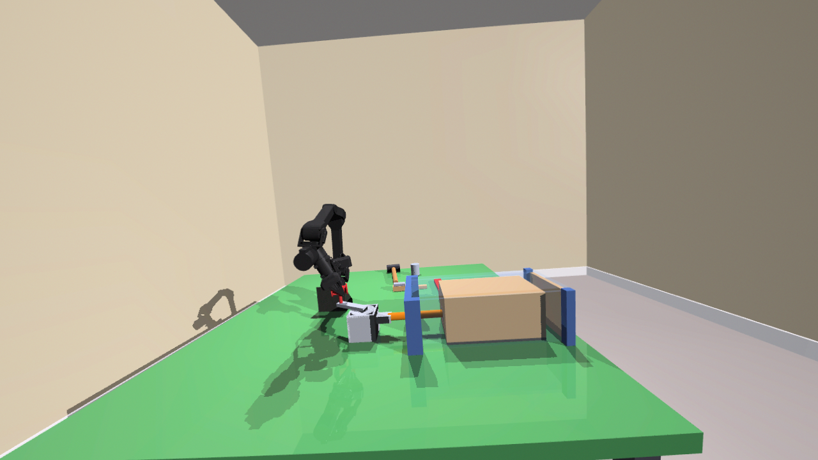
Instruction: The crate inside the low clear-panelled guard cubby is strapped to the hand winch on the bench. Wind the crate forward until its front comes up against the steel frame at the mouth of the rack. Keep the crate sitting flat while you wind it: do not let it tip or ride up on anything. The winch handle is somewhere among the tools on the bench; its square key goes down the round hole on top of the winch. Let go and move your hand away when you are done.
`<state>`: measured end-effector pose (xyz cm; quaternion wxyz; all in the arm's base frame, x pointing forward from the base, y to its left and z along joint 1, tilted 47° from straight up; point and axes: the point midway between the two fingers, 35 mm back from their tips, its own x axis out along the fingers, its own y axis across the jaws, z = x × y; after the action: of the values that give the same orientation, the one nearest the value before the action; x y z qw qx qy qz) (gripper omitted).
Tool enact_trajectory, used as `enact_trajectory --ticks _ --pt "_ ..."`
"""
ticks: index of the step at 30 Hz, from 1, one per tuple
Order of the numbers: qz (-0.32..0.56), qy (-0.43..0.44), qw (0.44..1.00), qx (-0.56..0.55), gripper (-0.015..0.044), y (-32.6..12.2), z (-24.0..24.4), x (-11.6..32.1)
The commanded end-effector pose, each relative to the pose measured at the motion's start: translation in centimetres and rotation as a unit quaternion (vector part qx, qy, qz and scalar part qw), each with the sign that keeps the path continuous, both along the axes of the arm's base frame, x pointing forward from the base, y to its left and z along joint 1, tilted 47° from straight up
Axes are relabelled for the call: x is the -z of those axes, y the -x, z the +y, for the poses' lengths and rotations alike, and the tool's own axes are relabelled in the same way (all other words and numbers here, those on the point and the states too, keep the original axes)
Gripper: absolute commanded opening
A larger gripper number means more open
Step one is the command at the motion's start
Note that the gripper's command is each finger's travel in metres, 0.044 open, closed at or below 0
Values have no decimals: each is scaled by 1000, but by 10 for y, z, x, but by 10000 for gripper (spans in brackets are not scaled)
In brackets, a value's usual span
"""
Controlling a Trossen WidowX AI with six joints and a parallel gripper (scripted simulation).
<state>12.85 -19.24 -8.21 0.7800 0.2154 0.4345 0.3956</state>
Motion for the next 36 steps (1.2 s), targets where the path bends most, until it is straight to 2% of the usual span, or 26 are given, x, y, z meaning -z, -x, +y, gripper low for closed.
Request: enact_trajectory --ticks 1,36 --pt "0 16 1000 -6 0 3 -9 11" --pt "0 18 1000 -6 0 -1 -42 43"
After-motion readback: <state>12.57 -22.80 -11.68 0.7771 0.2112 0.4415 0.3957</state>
